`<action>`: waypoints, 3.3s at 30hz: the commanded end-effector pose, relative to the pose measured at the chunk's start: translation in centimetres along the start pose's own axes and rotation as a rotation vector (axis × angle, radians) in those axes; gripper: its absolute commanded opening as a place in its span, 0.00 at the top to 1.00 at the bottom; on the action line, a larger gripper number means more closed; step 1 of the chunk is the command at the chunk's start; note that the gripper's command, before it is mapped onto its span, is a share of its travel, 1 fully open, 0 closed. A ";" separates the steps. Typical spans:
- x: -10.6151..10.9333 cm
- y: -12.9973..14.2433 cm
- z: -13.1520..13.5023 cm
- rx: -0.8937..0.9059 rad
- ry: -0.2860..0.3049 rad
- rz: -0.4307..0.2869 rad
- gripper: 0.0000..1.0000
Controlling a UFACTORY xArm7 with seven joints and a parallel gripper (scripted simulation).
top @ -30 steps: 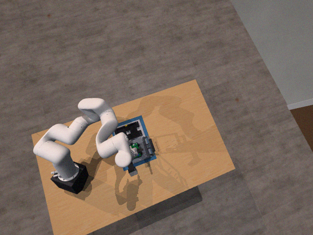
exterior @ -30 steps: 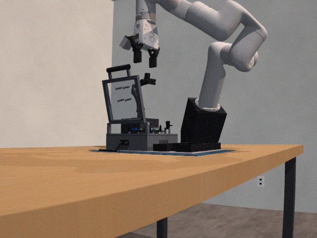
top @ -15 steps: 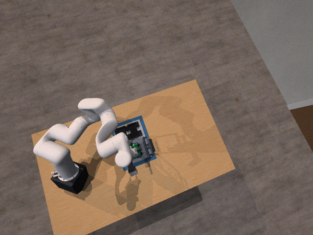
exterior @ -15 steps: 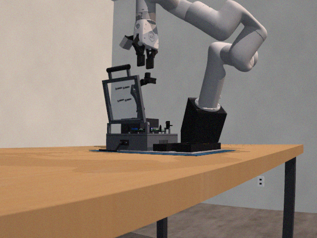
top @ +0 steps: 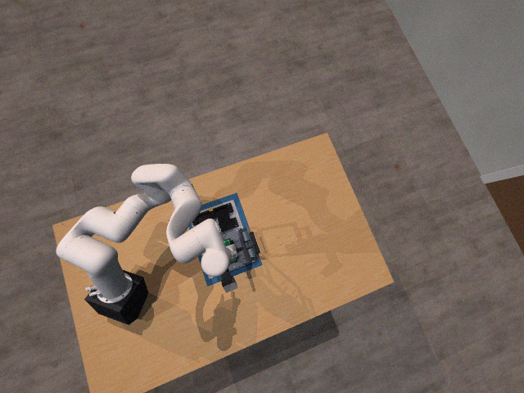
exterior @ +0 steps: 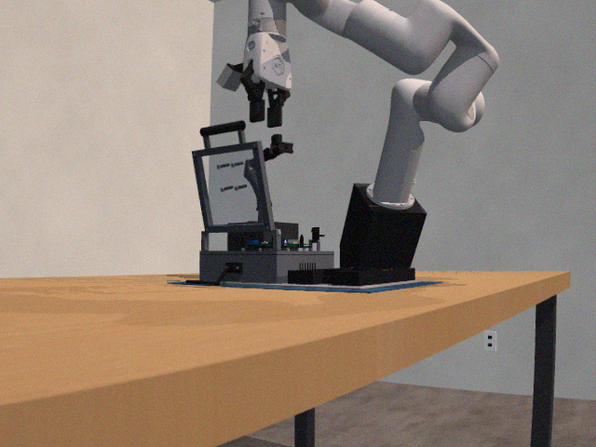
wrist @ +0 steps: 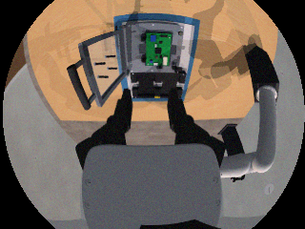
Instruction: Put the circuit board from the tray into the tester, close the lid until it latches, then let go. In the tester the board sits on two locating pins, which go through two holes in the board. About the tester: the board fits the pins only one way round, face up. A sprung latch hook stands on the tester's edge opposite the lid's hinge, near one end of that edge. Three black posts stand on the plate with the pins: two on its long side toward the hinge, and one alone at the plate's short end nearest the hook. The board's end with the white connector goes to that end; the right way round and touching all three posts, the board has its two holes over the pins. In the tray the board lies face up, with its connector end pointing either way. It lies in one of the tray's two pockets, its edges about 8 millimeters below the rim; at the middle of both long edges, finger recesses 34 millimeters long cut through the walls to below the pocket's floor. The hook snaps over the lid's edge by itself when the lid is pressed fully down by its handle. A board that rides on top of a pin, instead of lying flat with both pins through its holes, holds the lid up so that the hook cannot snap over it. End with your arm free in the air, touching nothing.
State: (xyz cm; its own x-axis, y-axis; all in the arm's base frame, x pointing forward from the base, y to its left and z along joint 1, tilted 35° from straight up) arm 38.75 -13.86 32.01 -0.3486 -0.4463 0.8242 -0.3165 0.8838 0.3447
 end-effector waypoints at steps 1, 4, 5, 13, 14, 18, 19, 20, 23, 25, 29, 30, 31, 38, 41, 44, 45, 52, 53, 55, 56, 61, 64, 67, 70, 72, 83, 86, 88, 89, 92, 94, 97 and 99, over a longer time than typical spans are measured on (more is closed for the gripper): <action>0.1 -0.6 -2.5 -0.001 -0.002 0.002 0.49; 0.1 -1.0 -4.4 -0.001 -0.002 0.002 0.49; 0.1 -1.0 -4.4 -0.001 -0.002 0.002 0.49; 0.2 -2.0 -8.3 -0.001 -0.002 0.002 0.49; 0.2 -2.1 -8.8 -0.001 -0.002 0.002 0.49; 0.2 -2.4 -10.4 -0.001 -0.002 0.002 0.49; 0.2 -2.5 -10.7 -0.001 -0.002 0.002 0.49; 0.2 -2.6 -10.9 -0.001 -0.002 0.002 0.49; 0.2 -2.6 -11.2 -0.001 -0.002 0.002 0.49; 0.2 -2.7 -11.5 -0.001 -0.002 0.002 0.49; 0.2 -2.8 -11.8 -0.001 -0.002 0.002 0.49; 0.2 -2.8 -11.9 -0.001 -0.002 0.002 0.49; 0.2 -2.8 -11.9 -0.001 -0.002 0.002 0.49; 0.2 -2.8 -11.9 -0.001 -0.002 0.002 0.49; 0.2 -2.8 -11.9 -0.001 -0.002 0.002 0.49; 0.1 -2.8 -11.9 -0.001 -0.002 0.002 0.49; 0.1 -2.8 -11.9 -0.001 -0.002 0.002 0.49; 0.1 -2.8 -11.9 -0.001 -0.002 0.002 0.49; 0.1 -2.8 -11.9 -0.001 -0.002 0.002 0.49; 0.1 -2.8 -11.9 -0.001 -0.002 0.002 0.49; 0.1 -2.8 -11.9 -0.001 -0.002 0.002 0.49; 0.0 -2.8 -11.9 -0.001 -0.002 0.002 0.49; 0.0 -2.8 -11.9 -0.001 -0.002 0.002 0.49; 0.0 -2.8 -11.9 -0.001 -0.002 0.002 0.49; 0.0 -2.8 -11.9 -0.001 -0.002 0.002 0.49; 0.0 -2.8 -11.9 -0.001 -0.002 0.002 0.49; 0.0 -2.8 -11.9 -0.001 -0.002 0.002 0.49; 0.0 -2.8 -11.9 -0.001 -0.002 0.002 0.49; 0.0 -2.8 -11.9 -0.001 -0.002 0.002 0.49; 0.0 -2.8 -11.9 -0.001 -0.002 0.002 0.49; 0.0 -2.8 -11.9 -0.001 -0.002 0.002 0.49; 0.0 -2.8 -11.9 -0.001 -0.002 0.002 0.49; 0.0 -2.8 -11.9 -0.001 -0.002 0.002 0.49; -0.1 -2.8 -11.9 -0.001 -0.002 0.002 0.49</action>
State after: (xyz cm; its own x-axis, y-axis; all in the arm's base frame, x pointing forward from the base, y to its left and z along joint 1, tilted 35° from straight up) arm 50.19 -14.51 36.18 -0.3470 -0.4468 0.8246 -0.3167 0.8834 0.3455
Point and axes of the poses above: the point where the finger pads meet when closed, its own x axis back along the fingers, its own z axis across the jaws, y = z × x, the point moved 7 cm from there along x, back along the fingers, and after that the axes turned 13 degrees about x, right-handed, at the moved point
